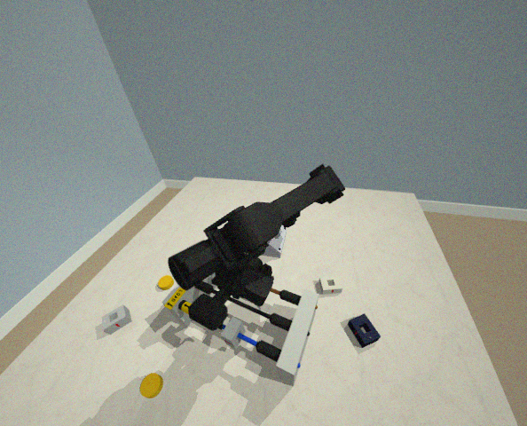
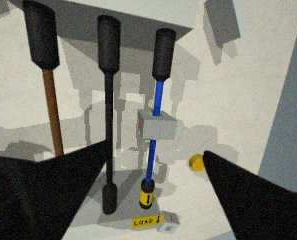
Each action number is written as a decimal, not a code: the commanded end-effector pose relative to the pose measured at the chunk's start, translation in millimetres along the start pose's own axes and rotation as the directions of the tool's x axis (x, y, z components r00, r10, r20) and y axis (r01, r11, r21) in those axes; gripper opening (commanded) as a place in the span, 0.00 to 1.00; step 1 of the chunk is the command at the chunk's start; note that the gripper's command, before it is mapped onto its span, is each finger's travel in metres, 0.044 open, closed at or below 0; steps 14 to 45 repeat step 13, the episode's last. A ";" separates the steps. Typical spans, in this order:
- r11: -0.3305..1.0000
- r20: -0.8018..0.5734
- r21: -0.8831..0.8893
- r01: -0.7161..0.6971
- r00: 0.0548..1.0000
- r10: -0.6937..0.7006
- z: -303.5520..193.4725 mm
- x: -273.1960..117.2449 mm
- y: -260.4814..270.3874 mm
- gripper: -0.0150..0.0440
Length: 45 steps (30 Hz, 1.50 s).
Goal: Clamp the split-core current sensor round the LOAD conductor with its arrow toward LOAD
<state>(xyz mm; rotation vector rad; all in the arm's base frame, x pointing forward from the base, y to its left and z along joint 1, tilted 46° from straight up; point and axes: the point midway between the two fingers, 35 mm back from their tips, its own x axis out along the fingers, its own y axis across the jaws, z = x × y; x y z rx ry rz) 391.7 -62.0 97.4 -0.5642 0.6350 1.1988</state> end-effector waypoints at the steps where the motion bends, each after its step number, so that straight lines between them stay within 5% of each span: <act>1: 1.000 0.003 -0.001 -0.003 1.000 0.003 0.1 0.5 1.0 1.00; 45: 1.000 0.000 0.000 0.000 1.000 0.000 0.0 0.0 0.0 1.00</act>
